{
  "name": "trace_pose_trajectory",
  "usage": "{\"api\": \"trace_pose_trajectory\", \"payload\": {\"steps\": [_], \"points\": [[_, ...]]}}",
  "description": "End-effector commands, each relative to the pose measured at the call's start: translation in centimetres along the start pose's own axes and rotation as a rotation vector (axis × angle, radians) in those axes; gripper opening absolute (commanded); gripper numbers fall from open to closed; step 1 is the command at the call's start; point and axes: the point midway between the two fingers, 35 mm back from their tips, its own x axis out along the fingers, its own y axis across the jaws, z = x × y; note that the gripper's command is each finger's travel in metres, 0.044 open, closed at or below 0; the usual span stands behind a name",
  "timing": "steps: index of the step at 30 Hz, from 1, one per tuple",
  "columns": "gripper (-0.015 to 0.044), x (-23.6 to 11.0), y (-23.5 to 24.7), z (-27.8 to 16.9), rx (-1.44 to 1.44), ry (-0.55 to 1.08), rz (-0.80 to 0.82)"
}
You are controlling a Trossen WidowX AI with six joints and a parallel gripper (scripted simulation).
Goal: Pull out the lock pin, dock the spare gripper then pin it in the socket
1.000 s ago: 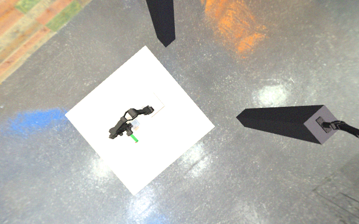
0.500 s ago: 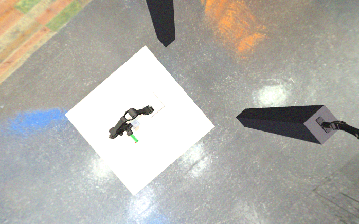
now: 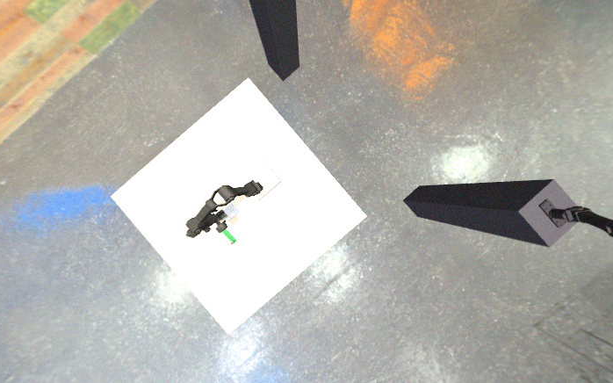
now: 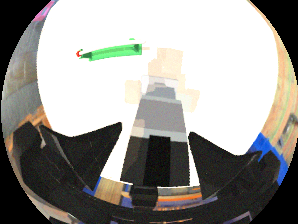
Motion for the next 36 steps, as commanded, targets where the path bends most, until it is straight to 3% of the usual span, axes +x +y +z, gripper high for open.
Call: {"api": "trace_pose_trajectory", "payload": {"steps": [1,36], "points": [[0.044,-0.1,0.0,0.0,0.0,-0.001,0.0],[0.044,-5.3,-0.1,-5.3,-0.009,0.058,-0.004]]}}
